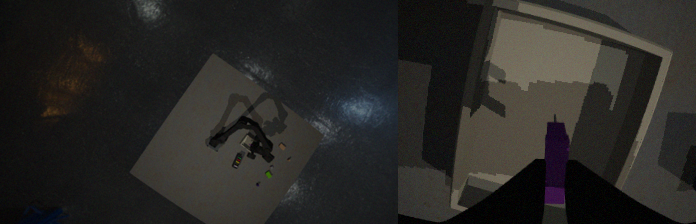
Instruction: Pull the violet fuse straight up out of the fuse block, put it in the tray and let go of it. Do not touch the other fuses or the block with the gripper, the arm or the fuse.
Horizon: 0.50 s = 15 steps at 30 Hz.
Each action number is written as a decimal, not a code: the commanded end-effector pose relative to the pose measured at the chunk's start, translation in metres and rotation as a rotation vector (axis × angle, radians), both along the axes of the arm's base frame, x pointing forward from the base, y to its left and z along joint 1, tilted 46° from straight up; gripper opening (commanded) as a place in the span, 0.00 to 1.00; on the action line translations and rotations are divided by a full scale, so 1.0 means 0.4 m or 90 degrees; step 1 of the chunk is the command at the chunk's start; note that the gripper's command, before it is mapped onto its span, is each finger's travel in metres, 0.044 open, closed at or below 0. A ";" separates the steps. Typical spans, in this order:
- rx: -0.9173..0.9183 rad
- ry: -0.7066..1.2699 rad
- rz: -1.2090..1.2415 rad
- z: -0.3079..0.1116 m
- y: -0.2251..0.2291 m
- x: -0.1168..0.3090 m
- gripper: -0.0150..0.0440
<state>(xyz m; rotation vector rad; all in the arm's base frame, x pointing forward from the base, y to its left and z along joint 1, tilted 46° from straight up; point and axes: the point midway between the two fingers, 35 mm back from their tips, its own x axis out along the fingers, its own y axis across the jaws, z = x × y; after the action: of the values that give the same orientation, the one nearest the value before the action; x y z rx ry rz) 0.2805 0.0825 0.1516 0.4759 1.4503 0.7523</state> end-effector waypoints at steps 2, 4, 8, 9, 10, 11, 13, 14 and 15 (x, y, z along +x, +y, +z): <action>0.003 0.002 -0.001 -0.012 0.016 -0.004 0.25; 0.003 0.002 -0.001 -0.014 0.018 -0.005 0.25; 0.000 0.000 0.001 -0.010 0.011 -0.002 0.43; 0.000 0.000 0.001 -0.010 0.011 -0.002 0.48; 0.000 0.000 0.001 -0.010 0.011 -0.002 0.52; 0.000 0.000 0.001 -0.010 0.011 -0.002 0.57; 0.000 0.000 0.001 -0.010 0.011 -0.002 0.65; 0.000 0.000 0.001 -0.010 0.011 -0.002 0.70; 0.000 0.000 0.001 -0.010 0.011 -0.002 0.74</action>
<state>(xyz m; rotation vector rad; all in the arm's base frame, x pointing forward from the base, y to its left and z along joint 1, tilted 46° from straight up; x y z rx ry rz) 0.2800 0.0868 0.1478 0.4775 1.4495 0.7523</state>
